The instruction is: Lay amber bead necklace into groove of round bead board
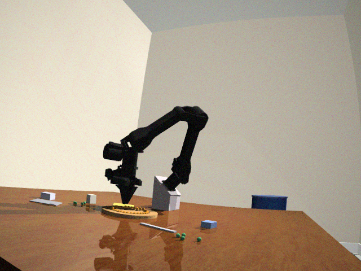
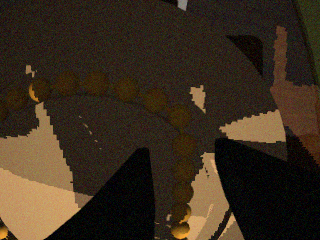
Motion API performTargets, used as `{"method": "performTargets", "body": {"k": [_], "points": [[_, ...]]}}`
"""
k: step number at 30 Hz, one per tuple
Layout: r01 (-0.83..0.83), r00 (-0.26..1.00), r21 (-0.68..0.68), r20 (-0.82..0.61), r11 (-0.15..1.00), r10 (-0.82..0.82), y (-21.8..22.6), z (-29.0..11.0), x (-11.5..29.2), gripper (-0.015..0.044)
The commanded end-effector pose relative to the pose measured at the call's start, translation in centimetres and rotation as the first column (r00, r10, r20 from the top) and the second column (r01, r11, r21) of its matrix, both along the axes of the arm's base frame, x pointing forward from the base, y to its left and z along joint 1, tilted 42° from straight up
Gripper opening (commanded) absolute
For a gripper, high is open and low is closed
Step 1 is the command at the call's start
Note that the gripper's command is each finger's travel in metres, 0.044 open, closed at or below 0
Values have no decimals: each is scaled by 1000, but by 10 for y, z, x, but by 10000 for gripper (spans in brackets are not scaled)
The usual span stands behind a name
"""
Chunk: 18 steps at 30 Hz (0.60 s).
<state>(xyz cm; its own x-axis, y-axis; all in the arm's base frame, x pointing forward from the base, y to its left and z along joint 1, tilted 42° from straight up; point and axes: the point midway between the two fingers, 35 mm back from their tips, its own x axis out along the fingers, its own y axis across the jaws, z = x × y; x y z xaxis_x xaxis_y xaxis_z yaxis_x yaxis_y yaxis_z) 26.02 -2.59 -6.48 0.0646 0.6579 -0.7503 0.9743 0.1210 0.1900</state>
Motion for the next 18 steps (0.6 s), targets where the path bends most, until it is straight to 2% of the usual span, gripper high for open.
{"method": "performTargets", "body": {"k": [1, 8, 13, 18], "points": [[1, 1000, 8, -6, 1000, -1, 6, -5, -1, 120], [0, 1000, 9, -7, 1000, 0, 10, -10, -2, 120], [-3, 1000, 3, -4, 1000, 3, 8, -8, -1, 0], [-3, 1000, 3, -4, 1000, 3, 8, -8, -1, 0]]}}
